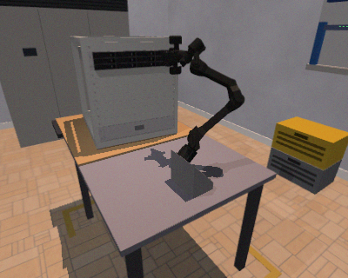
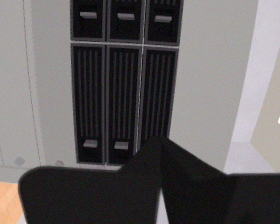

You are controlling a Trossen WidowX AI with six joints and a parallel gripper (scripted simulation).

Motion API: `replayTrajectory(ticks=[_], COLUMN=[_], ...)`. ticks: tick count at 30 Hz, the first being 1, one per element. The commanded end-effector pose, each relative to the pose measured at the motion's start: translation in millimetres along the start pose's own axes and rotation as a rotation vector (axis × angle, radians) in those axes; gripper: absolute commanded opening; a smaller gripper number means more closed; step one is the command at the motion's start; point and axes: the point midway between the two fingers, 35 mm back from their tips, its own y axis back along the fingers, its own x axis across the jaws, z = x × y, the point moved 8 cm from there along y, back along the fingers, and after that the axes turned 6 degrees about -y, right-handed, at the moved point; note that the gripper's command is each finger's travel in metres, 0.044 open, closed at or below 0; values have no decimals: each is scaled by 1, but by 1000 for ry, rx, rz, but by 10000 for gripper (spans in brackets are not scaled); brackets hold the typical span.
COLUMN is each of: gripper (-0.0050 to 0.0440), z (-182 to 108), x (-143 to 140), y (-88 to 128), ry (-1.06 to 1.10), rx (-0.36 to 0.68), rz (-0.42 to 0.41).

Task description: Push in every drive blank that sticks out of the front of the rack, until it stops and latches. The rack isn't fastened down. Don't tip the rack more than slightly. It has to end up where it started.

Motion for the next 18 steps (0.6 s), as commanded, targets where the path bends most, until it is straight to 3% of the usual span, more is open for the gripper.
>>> replayTrajectory(ticks=[1,18], gripper=[-50,-50], z=[-2,-2], x=[-4,-7], y=[-1,-11], ry=[-10,-10], rx=[3,3], rz=[-7,-7])
